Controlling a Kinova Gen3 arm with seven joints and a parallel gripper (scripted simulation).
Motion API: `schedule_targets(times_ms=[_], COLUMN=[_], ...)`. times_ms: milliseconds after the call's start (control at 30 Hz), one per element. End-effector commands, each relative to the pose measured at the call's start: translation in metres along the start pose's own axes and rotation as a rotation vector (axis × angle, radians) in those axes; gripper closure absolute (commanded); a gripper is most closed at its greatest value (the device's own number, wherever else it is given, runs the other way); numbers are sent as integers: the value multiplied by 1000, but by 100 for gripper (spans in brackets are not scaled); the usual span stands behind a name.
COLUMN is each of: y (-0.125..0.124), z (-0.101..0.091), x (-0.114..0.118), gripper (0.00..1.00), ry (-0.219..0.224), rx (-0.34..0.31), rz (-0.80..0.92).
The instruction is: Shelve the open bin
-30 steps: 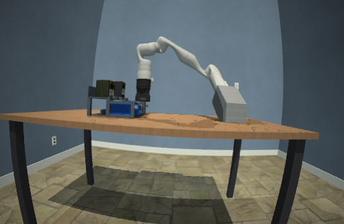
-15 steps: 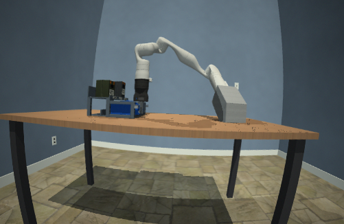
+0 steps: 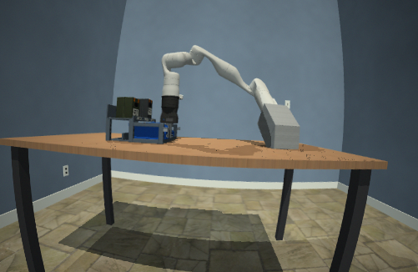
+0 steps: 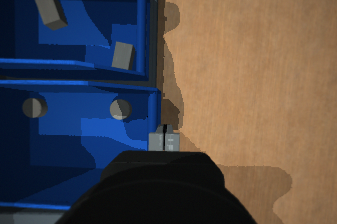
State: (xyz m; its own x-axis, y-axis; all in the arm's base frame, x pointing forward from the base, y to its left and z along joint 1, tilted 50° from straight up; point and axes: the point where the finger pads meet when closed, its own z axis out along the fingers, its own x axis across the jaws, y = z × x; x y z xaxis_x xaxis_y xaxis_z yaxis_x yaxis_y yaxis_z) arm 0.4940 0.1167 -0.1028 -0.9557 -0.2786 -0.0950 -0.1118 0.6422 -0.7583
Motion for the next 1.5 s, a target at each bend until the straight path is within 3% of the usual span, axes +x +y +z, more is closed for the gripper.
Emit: schedule_targets(times_ms=[0, 1467], y=[1, 1], z=[-1, -1], x=[-3, -17], gripper=[100, 100], ry=[-3, -3], rx=[-2, -2], rz=[2, 2])
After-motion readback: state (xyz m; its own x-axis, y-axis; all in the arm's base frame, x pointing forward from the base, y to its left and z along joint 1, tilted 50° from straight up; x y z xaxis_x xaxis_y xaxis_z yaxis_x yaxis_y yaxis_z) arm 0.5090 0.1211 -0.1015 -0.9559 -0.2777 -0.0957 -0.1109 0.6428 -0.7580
